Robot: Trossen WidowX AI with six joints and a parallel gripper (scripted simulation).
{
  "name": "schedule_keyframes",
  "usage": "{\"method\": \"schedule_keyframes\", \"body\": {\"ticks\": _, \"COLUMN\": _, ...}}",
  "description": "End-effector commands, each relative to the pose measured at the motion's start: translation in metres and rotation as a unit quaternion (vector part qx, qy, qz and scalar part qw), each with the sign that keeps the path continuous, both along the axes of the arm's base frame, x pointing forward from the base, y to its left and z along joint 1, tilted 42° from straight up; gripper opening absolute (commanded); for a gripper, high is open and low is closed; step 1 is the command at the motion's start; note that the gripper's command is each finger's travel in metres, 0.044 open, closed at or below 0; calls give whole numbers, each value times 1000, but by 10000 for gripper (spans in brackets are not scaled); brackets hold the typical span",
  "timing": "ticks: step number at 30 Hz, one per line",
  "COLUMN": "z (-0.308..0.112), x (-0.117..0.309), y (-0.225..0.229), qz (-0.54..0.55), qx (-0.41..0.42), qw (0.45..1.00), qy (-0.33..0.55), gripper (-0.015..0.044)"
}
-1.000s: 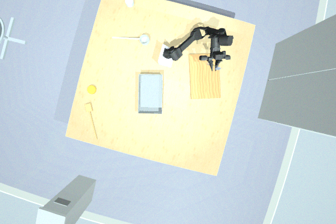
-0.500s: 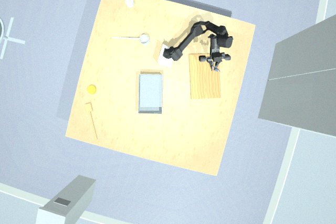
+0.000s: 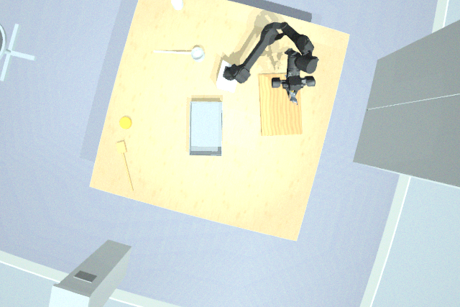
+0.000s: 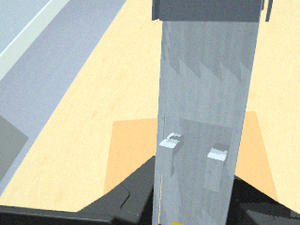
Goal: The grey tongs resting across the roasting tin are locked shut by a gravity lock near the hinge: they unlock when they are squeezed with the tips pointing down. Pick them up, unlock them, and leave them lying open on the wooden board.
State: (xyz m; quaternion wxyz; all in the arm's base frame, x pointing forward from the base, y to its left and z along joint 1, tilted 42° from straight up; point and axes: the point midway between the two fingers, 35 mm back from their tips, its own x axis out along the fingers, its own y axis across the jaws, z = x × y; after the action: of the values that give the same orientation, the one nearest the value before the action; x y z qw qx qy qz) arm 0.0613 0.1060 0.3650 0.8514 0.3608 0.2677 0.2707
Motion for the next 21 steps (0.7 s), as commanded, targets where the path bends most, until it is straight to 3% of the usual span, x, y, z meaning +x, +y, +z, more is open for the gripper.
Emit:
{"method": "schedule_keyframes", "body": {"ticks": 1, "z": 1, "x": 2, "y": -1, "qz": 14, "qx": -6, "qw": 1000, "qy": 13, "gripper": -150}}
{"method": "schedule_keyframes", "body": {"ticks": 21, "z": -6, "x": 17, "y": 10, "qz": 116, "qx": -46, "qw": 987, "qy": 101, "gripper": -150}}
